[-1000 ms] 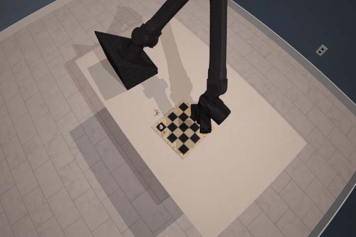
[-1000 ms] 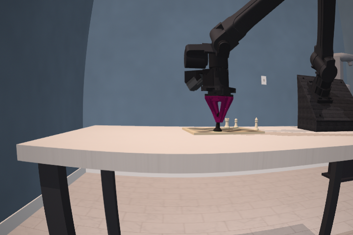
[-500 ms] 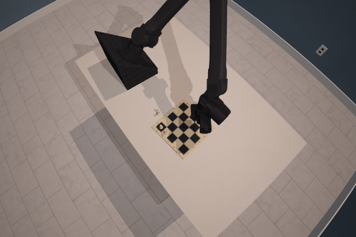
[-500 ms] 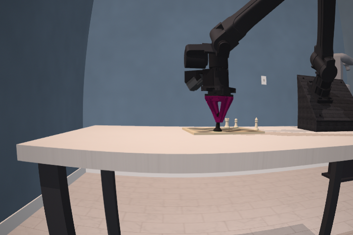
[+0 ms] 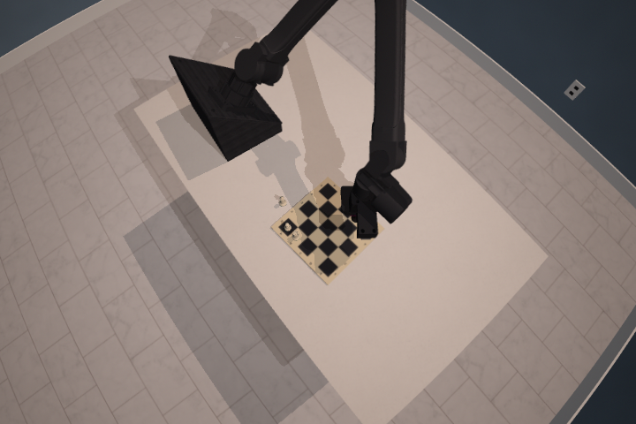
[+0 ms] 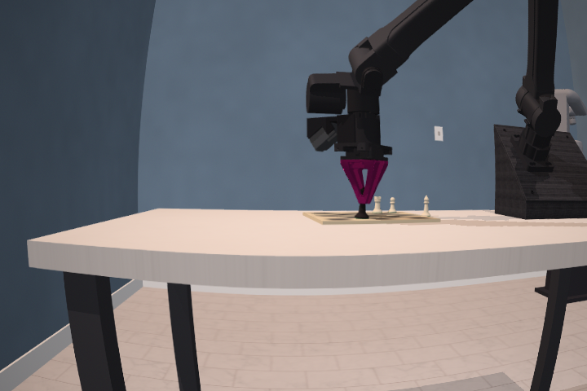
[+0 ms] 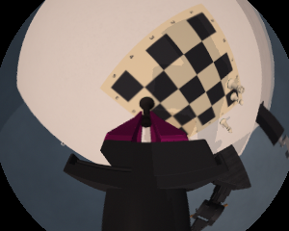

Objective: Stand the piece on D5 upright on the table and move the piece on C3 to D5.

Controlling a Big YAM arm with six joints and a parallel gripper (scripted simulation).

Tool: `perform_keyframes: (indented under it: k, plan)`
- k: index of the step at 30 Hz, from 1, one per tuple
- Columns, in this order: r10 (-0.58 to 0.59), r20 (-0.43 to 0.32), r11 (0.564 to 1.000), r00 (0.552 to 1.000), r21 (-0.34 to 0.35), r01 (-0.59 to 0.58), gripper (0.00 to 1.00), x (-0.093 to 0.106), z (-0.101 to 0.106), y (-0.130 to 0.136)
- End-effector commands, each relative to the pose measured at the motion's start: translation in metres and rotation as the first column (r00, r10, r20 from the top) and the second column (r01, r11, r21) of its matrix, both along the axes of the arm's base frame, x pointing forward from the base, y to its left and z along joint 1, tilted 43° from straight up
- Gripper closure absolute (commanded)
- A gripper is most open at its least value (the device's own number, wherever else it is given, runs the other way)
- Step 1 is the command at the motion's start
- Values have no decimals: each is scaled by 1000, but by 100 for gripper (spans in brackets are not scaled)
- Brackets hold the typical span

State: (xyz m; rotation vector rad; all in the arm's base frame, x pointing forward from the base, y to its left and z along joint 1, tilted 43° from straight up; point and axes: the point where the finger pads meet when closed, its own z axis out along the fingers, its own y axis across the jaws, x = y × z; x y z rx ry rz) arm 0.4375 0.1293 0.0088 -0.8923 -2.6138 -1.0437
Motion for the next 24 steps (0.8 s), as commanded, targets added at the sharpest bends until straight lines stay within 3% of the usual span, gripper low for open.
perform_keyframes:
  k: [1,24]
  plan:
    - [-15,32,1000,999,-3,15,100,21,6,-8]
    - [-13,35,1000,999,-3,13,100,22,5,-7]
